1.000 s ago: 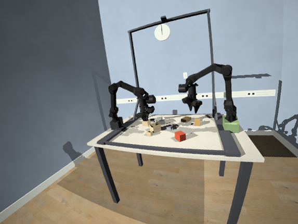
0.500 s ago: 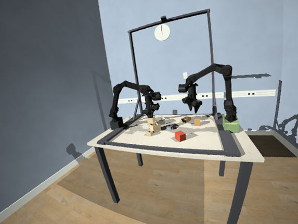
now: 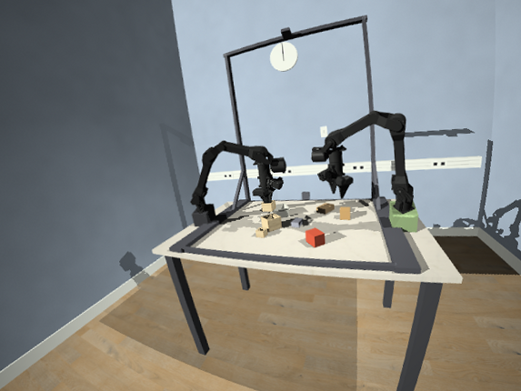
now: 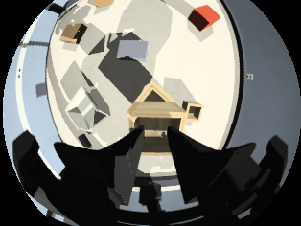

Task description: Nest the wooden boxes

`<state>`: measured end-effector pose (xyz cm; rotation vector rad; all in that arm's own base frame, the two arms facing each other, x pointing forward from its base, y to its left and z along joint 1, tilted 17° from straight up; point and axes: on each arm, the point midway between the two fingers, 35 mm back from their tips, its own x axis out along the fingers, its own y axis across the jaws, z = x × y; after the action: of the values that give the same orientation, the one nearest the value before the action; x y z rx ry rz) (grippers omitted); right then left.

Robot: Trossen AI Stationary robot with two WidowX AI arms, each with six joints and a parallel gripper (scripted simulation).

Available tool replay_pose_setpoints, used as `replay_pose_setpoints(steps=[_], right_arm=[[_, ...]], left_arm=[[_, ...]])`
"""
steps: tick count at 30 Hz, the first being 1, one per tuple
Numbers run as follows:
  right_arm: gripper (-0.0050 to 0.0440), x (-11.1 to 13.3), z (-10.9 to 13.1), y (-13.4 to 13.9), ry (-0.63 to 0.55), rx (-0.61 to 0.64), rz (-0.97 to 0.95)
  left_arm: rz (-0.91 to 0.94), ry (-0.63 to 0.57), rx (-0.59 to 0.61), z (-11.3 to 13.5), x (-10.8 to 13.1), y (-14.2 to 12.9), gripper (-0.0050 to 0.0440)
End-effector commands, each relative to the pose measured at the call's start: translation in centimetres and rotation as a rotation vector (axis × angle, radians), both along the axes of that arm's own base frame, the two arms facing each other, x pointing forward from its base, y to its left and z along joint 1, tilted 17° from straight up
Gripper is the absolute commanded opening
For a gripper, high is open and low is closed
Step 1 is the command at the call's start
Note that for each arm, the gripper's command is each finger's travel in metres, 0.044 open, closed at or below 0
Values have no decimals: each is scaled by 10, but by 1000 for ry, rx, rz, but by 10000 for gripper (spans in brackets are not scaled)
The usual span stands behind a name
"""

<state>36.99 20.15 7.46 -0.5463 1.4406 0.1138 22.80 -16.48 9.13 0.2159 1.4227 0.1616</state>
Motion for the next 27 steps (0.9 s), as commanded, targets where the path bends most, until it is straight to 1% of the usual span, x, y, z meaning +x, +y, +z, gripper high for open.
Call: replay_pose_setpoints(steps=[1, 7, 8, 10, 14, 18, 23, 25, 27], right_arm=[[208, 4, 13, 3, -32, 19, -3], [208, 4, 13, 3, -32, 19, -3], [208, 4, 13, 3, -32, 19, -3], [208, 4, 13, 3, -32, 19, -3], [208, 4, 13, 3, -32, 19, -3], [208, 4, 13, 3, -32, 19, -3], [208, 4, 13, 3, -32, 19, -3], [208, 4, 13, 3, -32, 19, -3], [208, 4, 13, 3, -32, 19, -3]], left_arm=[[-42, 39, -64, 1, 12, -5, 400], [-201, 137, -243, -3, 35, -9, 400], [-230, 145, -275, -3, 39, -10, 400], [-230, 145, -275, -3, 39, -10, 400], [-353, 153, -405, -1, 58, -10, 400], [-485, 120, -531, 4, 79, -8, 400], [-650, 28, -667, 13, 105, 0, 400], [-717, -22, -712, 18, 116, 4, 400], [-717, -22, -712, 18, 116, 4, 400]])
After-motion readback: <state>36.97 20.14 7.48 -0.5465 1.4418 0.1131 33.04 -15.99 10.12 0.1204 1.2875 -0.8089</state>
